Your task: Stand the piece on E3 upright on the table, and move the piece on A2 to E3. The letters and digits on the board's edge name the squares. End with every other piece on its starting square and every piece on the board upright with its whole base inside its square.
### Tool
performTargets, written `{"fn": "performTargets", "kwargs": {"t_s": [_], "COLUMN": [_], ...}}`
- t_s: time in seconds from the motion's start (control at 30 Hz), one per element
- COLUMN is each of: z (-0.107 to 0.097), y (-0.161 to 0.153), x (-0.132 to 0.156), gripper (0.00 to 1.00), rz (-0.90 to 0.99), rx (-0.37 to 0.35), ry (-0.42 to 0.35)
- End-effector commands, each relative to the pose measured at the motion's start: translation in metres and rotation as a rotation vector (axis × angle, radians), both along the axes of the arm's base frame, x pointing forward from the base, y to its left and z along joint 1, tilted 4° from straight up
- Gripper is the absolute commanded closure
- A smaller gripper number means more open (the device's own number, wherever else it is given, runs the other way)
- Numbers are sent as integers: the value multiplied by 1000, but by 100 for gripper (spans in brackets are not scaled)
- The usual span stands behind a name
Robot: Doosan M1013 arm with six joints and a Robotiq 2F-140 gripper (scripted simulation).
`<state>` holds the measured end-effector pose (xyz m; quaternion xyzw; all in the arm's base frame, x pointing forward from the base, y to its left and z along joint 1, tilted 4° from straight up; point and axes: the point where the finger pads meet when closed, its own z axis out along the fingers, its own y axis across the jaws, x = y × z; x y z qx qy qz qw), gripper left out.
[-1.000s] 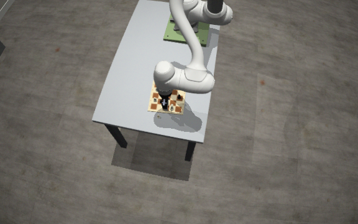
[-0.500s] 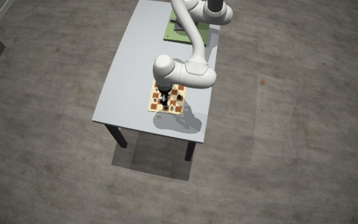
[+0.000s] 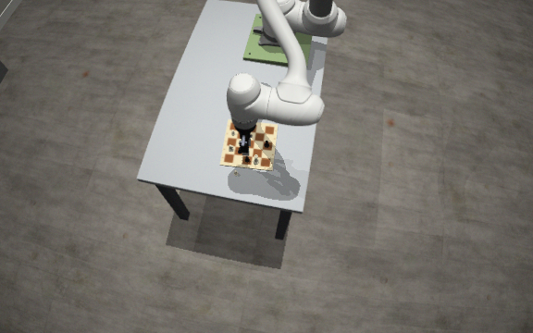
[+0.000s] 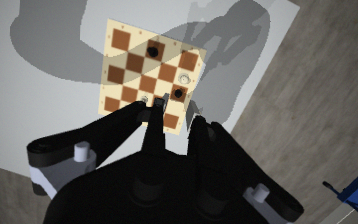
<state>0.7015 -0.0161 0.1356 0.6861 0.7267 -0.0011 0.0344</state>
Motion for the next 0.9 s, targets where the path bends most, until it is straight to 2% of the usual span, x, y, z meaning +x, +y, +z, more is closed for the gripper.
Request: {"fn": "performTargets", "kwargs": {"t_s": [0.0, 0.87], "z": [0, 4], "y": [0, 0], "x": [0, 0], "gripper": [0, 0], "rz": [0, 0], "rx": [0, 0], "ry": [0, 0]}}
